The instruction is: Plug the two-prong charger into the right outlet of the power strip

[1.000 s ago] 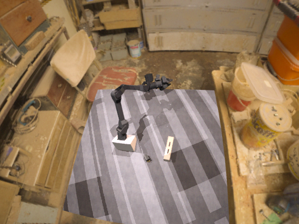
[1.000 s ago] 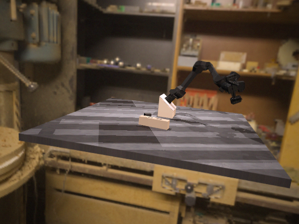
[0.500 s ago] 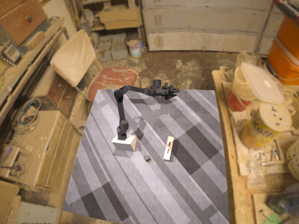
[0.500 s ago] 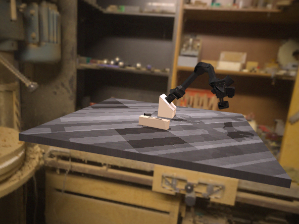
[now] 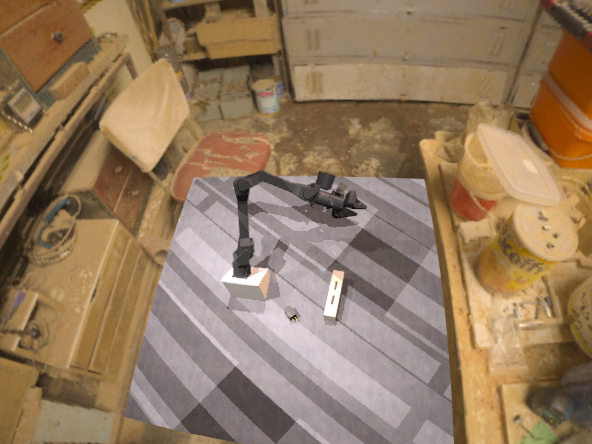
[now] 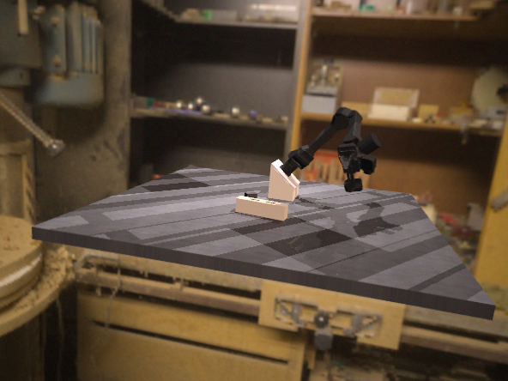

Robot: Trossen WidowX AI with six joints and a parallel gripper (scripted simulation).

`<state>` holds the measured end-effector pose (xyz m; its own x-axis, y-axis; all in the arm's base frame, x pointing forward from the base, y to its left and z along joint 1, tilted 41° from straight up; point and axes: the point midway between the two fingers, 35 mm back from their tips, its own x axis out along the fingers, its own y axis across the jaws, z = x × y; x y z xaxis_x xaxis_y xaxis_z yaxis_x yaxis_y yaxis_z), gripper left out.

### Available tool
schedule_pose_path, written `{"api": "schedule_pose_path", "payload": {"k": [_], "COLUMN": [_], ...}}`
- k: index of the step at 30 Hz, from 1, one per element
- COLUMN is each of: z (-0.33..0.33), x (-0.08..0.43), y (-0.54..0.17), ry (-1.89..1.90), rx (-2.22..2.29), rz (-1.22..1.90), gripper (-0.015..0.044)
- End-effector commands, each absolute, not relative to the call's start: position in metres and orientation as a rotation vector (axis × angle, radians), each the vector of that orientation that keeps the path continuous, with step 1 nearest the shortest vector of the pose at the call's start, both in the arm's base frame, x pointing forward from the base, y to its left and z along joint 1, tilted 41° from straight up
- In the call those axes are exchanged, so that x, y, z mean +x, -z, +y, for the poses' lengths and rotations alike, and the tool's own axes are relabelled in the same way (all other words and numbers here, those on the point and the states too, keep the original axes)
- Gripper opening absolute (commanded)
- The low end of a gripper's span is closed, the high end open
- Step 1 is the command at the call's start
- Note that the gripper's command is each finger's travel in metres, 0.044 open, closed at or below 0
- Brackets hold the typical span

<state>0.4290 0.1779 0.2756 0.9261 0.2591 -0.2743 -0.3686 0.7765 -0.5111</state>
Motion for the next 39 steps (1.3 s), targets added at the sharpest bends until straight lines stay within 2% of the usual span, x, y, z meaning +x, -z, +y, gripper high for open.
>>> {"api": "schedule_pose_path", "payload": {"k": [1, 19, 39], "z": [0.166, 0.084, -0.001], "x": [0.437, 0.447, 0.405], "y": [-0.253, -0.136, -0.029], "ry": [-0.345, -0.317, -0.232], "rx": [-0.579, -0.428, -0.098], "rz": [0.266, 0.678, 1.109], "gripper": [0.0440, 0.0440, 0.0440]}}
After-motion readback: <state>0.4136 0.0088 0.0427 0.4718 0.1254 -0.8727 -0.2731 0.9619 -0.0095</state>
